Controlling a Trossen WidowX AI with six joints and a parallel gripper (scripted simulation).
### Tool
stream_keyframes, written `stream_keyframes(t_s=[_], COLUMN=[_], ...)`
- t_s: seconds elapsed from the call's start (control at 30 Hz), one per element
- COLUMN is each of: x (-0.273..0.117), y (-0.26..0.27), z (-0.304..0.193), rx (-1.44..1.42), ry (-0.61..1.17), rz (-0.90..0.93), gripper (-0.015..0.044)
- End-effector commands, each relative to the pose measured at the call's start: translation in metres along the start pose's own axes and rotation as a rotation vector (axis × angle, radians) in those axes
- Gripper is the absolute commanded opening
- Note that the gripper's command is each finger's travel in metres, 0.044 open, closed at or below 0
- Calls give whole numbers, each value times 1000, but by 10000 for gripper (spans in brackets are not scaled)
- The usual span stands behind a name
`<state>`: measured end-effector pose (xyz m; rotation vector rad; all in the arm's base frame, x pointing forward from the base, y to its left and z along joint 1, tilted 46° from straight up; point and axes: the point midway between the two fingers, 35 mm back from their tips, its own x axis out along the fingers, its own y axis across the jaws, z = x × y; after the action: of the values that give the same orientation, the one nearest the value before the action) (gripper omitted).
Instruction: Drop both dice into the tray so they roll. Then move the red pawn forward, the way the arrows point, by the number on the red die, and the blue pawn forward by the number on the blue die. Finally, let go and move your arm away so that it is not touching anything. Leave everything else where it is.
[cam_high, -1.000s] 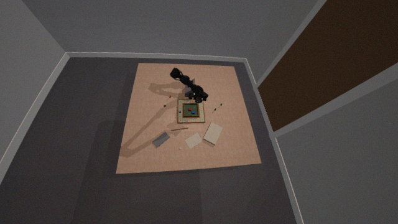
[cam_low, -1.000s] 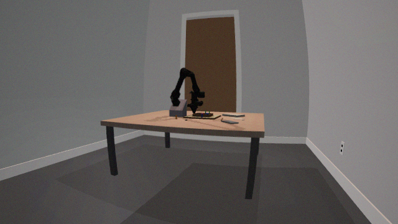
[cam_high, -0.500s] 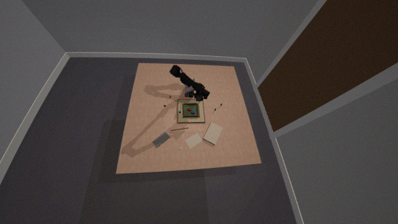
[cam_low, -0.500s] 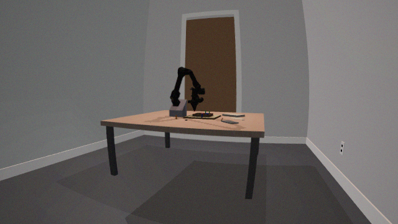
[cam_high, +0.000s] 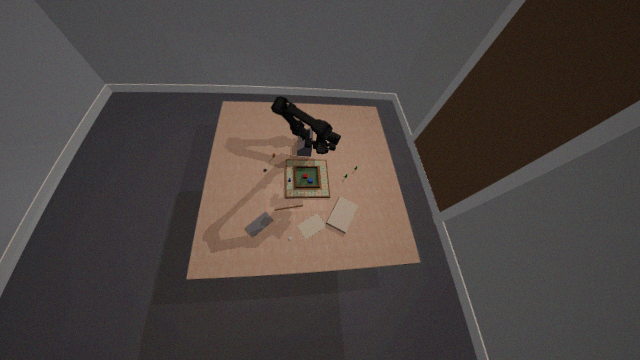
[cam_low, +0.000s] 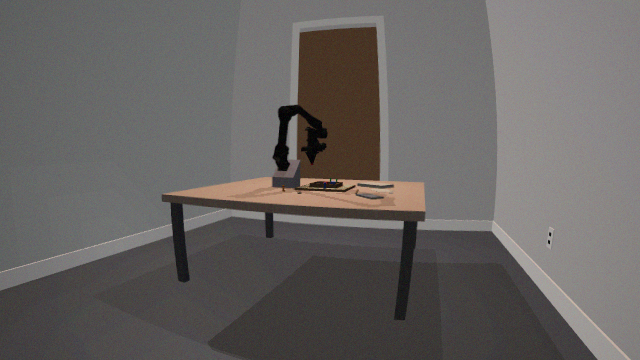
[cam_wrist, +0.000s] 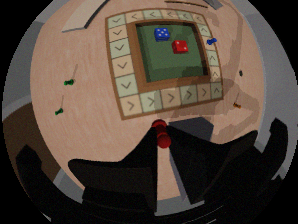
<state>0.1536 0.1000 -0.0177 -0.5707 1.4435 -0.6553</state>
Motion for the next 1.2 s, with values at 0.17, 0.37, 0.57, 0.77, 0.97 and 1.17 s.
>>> stream_keyframes(t_s=[0.17, 0.37, 0.57, 0.77, 0.97, 1.17], x=[6, 25, 44, 63, 71, 84], y=[-16, -39, -61, -84, -93, -92], z=[8, 15, 17, 15, 12, 13], rx=[4, 3, 4, 7, 8, 8], ry=[3, 1, 0, 1, 2, 2], rz=[16, 21, 18, 5, -2, -1], gripper=[0, 0, 0, 0, 0, 0])
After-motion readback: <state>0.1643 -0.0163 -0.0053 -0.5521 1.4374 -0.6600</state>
